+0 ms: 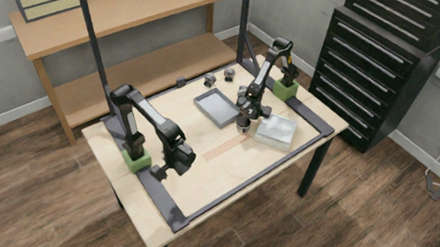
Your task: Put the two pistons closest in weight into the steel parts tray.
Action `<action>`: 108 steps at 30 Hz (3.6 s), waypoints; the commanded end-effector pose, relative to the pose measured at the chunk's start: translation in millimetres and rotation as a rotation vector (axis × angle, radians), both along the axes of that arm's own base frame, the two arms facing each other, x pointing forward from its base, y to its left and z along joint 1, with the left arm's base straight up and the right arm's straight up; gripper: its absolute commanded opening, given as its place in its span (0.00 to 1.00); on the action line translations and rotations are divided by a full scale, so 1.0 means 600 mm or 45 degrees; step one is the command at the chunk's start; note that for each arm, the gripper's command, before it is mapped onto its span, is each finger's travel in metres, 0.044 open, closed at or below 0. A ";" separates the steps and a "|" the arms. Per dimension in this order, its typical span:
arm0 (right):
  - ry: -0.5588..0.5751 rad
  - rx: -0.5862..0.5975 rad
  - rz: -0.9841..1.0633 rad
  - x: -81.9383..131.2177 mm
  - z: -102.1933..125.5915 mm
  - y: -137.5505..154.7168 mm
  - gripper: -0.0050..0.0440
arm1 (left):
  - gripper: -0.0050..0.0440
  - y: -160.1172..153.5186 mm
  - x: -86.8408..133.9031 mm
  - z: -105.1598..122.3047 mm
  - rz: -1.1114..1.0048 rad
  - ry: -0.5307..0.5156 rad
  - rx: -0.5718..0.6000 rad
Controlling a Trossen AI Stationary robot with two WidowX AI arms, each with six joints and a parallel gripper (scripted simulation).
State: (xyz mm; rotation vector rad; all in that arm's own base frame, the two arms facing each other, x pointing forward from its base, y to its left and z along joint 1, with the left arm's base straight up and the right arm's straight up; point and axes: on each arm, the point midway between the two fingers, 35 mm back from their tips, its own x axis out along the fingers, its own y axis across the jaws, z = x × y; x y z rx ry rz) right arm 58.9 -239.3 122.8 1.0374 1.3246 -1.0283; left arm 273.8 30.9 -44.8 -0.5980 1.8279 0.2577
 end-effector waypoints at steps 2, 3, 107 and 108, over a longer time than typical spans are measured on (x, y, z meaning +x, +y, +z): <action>-0.013 -0.040 0.008 0.004 0.014 -0.009 0.92 | 0.62 -0.005 0.006 0.005 -0.008 -0.019 -0.018; -0.013 -0.040 0.008 0.004 0.014 -0.009 0.92 | 0.62 -0.005 0.006 0.005 -0.008 -0.019 -0.018; -0.013 -0.040 0.008 0.004 0.014 -0.009 0.92 | 0.87 0.025 0.031 0.253 -0.017 -0.042 -0.009; -0.013 -0.040 0.008 0.004 0.014 -0.009 0.92 | 0.87 0.024 0.031 0.243 -0.019 -0.013 -0.017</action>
